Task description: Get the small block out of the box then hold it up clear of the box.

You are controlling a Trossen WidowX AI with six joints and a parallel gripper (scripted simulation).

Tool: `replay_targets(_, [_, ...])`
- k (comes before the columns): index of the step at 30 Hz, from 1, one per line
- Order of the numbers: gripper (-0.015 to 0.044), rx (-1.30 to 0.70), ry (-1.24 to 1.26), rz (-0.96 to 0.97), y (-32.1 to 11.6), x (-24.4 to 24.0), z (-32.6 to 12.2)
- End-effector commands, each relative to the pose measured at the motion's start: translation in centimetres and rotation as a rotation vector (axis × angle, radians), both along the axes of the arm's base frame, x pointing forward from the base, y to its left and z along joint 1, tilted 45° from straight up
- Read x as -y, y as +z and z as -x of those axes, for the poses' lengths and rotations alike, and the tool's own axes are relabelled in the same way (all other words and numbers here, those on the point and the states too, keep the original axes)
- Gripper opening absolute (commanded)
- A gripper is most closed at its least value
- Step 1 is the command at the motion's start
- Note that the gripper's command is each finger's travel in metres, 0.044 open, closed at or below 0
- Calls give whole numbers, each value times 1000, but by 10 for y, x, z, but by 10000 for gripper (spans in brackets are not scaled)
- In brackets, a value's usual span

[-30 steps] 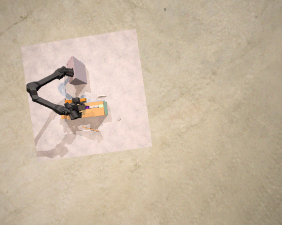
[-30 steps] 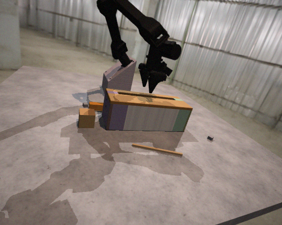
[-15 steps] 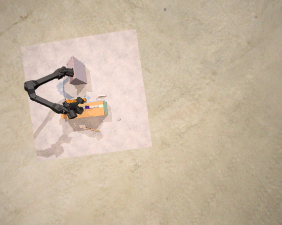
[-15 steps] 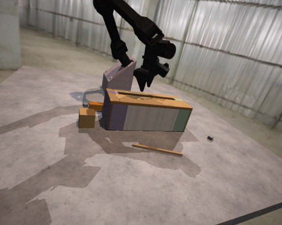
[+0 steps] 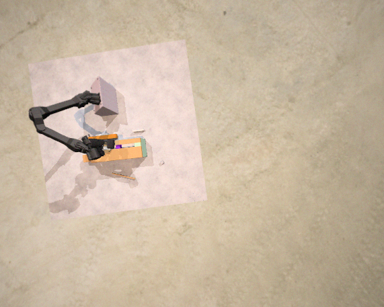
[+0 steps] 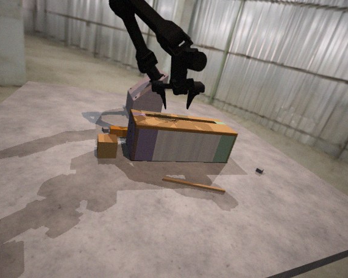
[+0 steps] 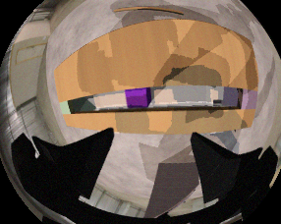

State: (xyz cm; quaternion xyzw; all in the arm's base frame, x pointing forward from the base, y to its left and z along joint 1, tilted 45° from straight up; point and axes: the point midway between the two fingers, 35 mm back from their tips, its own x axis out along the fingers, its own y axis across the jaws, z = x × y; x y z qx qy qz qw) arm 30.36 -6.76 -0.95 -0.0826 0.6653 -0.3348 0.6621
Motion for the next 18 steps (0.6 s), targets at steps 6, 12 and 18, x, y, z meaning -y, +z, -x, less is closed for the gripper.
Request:
replay_targets(6, [400,668,-1082,-11,6,1,22])
replay_targets(12, [400,732,-1204,-6,6,1,24])
replay_targets(18, [400,732,-1204,-6,6,1,24])
